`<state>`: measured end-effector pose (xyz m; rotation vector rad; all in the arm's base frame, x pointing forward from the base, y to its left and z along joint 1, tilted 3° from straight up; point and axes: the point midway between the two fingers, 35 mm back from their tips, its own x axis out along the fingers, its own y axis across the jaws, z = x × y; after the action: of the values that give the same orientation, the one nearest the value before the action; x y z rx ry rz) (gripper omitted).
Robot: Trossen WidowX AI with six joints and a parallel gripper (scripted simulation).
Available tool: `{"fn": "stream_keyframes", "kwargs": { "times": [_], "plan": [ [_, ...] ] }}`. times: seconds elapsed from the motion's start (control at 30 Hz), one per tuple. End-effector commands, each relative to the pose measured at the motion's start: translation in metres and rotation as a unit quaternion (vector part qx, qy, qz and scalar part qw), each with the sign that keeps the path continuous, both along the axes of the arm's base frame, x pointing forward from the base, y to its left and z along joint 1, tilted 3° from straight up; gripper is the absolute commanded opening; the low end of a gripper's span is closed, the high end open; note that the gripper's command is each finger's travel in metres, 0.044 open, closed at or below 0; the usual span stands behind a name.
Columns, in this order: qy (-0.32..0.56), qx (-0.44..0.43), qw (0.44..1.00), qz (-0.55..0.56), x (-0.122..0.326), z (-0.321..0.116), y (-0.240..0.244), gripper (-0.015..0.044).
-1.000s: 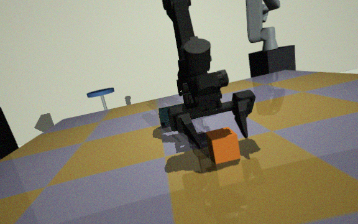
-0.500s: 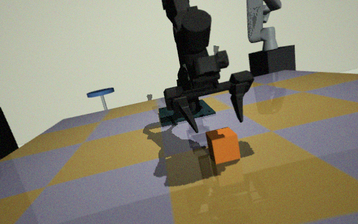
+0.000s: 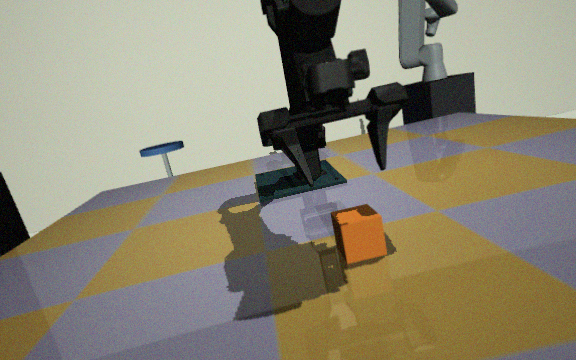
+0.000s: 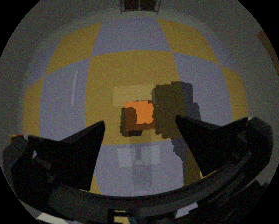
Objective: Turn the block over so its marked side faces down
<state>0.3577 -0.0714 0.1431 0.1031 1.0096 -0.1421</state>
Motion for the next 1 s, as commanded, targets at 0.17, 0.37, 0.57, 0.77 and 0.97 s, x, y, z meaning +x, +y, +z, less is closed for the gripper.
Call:
{"fn": "stream_keyframes", "kwargs": {
  "times": [0.17,0.37,0.57,0.77,0.97],
  "plan": [
    [0.131,0.019,0.991,0.002,0.019,0.018,-0.005,0.0440],
    [0.218,0.033,0.975,0.004,0.022,0.027,-0.005,0.0440],
    [0.228,0.035,0.973,0.005,0.021,0.028,-0.005,0.0440],
    [0.228,0.035,0.973,0.005,0.025,-0.005,-0.006,0.0440],
    [0.228,0.035,0.973,0.005,0.025,-0.012,-0.006,0.0440]
  ]
}}
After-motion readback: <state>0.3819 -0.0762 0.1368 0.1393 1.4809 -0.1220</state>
